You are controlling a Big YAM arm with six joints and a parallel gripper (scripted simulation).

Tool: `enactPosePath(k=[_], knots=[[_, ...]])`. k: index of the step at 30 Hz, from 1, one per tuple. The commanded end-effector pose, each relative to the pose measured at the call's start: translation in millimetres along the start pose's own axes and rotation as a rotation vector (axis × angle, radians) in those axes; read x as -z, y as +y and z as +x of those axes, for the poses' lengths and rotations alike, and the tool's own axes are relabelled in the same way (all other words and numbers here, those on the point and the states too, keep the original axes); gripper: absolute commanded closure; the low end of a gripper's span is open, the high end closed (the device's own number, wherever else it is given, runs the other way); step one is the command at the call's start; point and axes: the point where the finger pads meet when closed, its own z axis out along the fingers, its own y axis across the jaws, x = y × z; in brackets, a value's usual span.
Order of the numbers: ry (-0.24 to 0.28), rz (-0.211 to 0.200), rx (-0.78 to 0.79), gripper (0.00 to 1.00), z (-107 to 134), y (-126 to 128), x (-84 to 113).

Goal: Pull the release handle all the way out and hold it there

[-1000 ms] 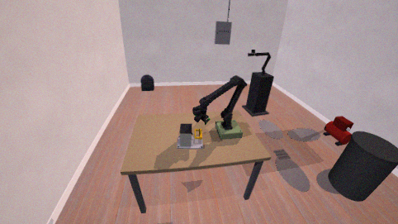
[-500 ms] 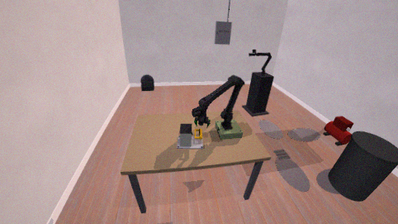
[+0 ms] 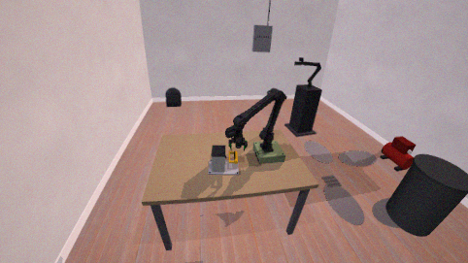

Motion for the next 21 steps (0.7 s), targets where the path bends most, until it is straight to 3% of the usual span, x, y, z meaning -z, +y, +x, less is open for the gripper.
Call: enactPosePath(k=[1,21], knots=[[-0.010,0.010,0.028,0.00,-11.4,-10.6,11.9],[-0.012,0.010,0.045,0.00,-19.9,-17.1,18.6]])
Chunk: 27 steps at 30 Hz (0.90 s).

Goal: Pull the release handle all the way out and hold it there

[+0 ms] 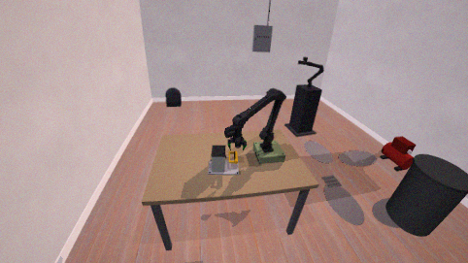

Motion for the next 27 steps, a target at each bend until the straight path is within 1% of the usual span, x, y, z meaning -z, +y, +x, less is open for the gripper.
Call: enactPosePath(k=[1,15,16,27], knots=[[-0.009,0.008,0.022,0.00,-12.1,-10.7,11.7],[-0.009,0.008,0.024,0.00,-13.6,-12.0,12.8],[-0.009,0.008,0.024,1.00,-13.6,-12.0,12.8],[-0.009,0.008,0.024,1.00,-13.6,-12.0,12.8]])
